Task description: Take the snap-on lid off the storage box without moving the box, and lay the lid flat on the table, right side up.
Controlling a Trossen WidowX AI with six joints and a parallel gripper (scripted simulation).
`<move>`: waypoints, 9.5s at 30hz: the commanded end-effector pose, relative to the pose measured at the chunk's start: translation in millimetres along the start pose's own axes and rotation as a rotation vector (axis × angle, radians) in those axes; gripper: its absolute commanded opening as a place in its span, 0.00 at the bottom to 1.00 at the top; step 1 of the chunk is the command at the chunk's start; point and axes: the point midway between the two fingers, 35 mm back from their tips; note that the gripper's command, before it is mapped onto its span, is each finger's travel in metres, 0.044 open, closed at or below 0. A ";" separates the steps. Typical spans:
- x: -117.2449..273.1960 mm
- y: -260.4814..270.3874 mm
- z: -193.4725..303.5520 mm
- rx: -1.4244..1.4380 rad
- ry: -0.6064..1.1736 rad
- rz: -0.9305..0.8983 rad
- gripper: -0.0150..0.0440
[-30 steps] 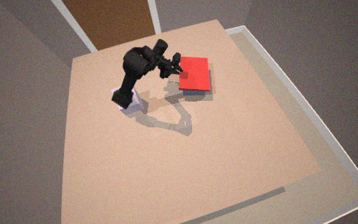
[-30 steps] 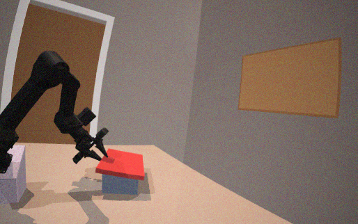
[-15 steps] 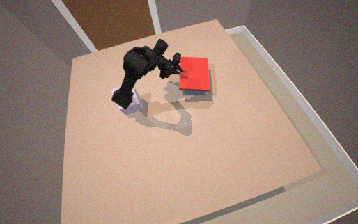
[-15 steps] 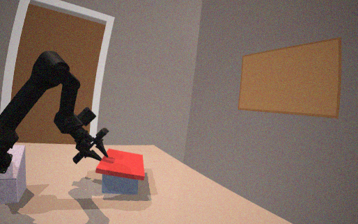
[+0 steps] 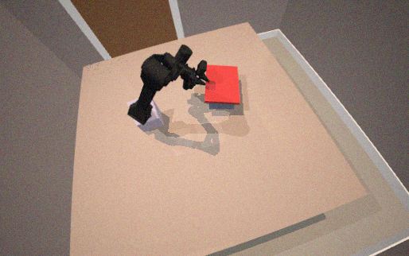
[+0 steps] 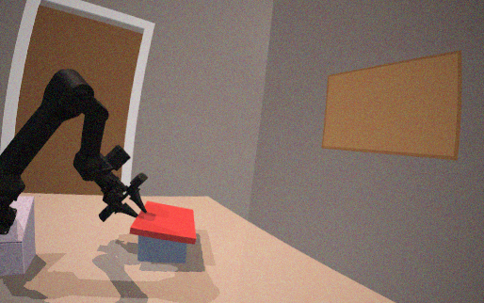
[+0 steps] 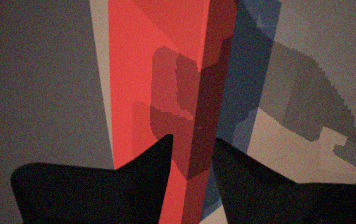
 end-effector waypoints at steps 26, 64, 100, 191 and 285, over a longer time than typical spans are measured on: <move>-2.2 1.7 0.3 0.001 0.003 0.001 0.25; 0.0 7.7 -0.7 0.003 0.007 0.002 0.25; 18.8 53.7 -2.7 0.002 0.008 0.002 0.25; 58.3 133.2 -37.6 0.002 0.009 0.004 0.25; 70.1 113.4 -223.8 0.016 0.005 0.006 0.25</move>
Point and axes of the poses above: the point midway between the two fingers, 35 mm back from their tips, its own x axis back along the fingers, its own y axis across the jaws, z = x × y, and after that the axes turned 3 degrees about x, right-handed
